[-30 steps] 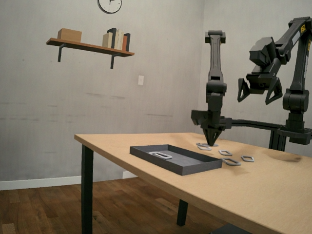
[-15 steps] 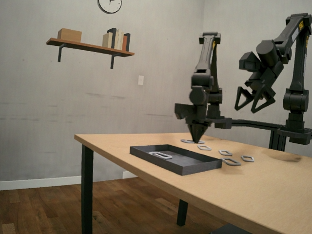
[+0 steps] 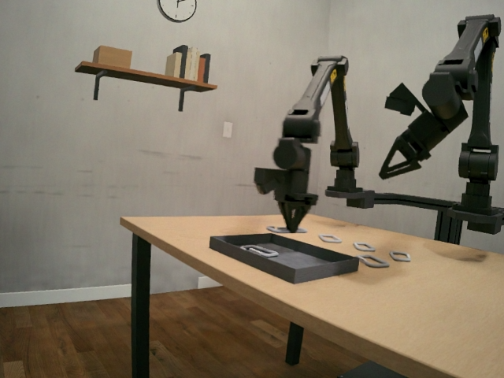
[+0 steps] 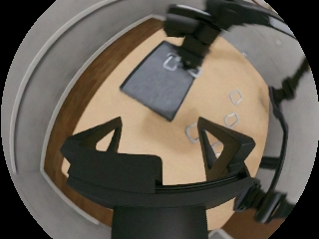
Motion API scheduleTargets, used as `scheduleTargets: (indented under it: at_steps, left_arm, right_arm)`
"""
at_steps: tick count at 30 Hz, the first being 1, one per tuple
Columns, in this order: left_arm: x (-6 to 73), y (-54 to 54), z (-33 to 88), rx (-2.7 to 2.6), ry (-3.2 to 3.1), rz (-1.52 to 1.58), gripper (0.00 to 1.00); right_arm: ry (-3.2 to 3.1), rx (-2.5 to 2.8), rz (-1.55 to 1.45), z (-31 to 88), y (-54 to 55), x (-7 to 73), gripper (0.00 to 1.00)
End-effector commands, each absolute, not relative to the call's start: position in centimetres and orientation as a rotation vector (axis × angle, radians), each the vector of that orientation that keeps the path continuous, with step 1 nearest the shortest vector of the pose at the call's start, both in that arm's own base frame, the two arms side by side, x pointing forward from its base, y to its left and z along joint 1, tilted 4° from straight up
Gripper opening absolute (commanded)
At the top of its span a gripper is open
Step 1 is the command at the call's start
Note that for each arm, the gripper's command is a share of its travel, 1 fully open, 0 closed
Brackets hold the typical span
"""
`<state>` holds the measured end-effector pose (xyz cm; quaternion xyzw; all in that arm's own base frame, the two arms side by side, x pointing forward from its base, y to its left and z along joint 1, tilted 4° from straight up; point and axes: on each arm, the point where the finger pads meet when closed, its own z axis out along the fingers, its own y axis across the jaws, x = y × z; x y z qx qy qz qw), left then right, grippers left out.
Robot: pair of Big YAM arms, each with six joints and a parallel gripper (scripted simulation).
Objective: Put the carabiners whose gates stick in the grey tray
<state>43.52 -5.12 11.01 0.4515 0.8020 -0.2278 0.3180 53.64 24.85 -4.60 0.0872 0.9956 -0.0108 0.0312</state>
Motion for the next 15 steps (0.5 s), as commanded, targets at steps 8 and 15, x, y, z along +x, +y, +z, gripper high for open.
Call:
scheduleTargets:
  at_steps: [8,15]
  left_arm:
    - [45.7,-5.0,14.3,1.466,1.660,-0.716,1.00]
    - [46.5,-4.9,16.1,1.390,1.508,-0.806,1.00]
  right_arm:
    - [3.075,0.242,-0.027,-3.8,23.1,58.8,0.02]
    - [3.073,0.262,-0.025,-3.8,23.4,59.4,0.02]
